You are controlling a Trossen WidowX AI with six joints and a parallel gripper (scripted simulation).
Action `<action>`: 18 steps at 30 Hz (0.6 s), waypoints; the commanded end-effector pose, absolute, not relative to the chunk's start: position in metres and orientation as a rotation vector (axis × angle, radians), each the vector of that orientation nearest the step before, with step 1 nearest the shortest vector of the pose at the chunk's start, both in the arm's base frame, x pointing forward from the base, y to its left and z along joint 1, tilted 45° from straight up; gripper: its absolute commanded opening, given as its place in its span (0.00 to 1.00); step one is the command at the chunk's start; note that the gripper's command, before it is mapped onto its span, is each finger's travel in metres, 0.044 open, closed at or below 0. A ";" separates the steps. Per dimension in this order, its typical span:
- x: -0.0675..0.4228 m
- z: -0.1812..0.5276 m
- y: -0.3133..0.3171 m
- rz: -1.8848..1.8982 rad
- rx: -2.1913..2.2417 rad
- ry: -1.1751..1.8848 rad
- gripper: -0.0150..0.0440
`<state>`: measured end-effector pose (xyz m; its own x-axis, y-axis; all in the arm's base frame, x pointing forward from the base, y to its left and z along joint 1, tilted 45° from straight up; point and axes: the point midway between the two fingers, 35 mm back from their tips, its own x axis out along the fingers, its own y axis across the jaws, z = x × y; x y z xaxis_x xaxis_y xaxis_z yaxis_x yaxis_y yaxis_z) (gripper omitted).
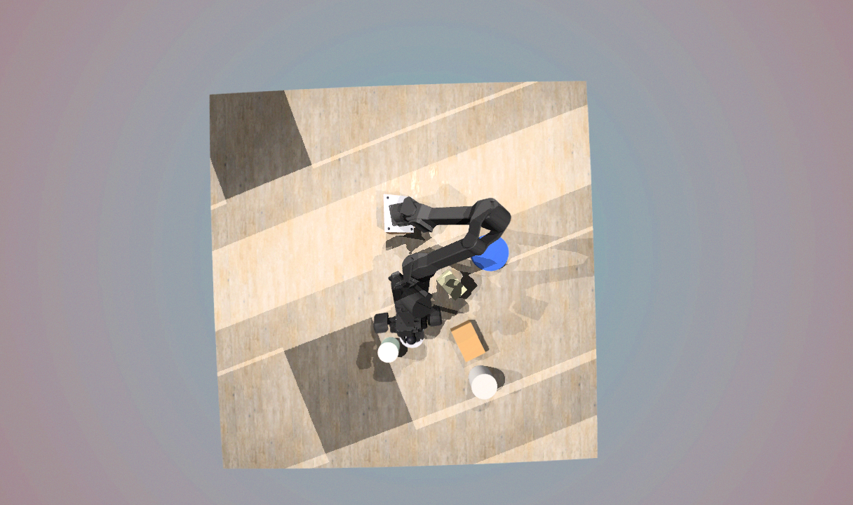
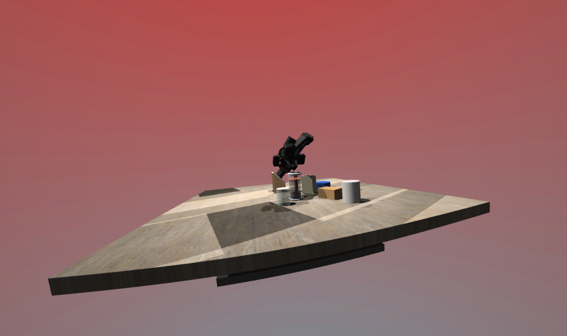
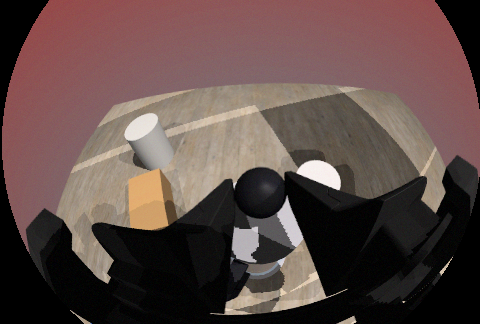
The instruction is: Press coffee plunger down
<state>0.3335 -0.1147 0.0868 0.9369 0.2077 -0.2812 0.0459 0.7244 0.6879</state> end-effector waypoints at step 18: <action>0.333 0.087 -0.115 0.091 0.760 0.355 1.00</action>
